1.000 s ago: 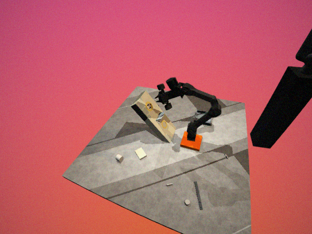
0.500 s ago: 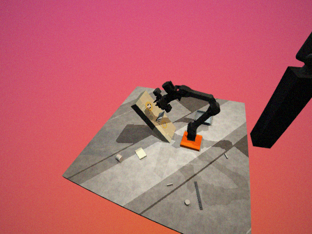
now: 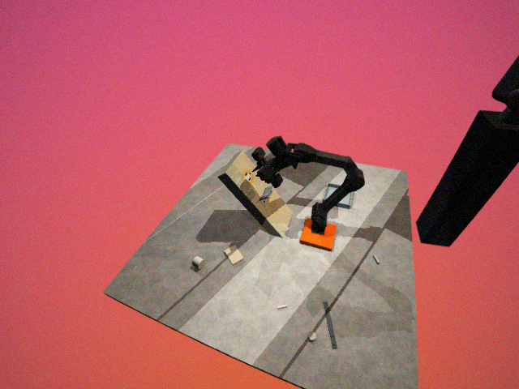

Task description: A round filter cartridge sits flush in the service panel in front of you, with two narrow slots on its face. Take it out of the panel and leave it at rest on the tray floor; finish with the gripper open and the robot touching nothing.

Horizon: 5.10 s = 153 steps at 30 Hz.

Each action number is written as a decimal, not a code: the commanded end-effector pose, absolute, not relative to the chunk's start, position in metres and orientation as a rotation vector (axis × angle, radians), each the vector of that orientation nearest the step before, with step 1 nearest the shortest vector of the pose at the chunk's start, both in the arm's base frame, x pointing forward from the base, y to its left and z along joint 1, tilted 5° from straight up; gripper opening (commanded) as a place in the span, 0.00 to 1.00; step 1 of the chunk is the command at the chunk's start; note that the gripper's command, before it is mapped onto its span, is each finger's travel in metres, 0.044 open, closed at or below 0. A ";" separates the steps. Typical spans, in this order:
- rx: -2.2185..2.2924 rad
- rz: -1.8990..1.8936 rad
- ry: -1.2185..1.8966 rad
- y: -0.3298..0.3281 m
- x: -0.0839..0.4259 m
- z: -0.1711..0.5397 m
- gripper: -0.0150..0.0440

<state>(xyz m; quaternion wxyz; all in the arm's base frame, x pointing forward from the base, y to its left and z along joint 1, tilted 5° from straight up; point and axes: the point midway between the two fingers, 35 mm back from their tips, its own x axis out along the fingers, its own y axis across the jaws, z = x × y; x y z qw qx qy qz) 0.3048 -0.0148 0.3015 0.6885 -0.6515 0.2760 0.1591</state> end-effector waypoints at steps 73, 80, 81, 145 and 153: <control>-1.462 0.362 0.617 -0.020 0.340 0.272 0.44; -1.462 0.361 0.617 -0.021 0.344 0.269 0.44; -1.462 0.361 0.617 -0.021 0.345 0.268 0.44; -0.806 0.124 0.656 -0.022 0.352 0.263 0.25; -0.538 0.032 0.656 -0.022 0.353 0.263 0.25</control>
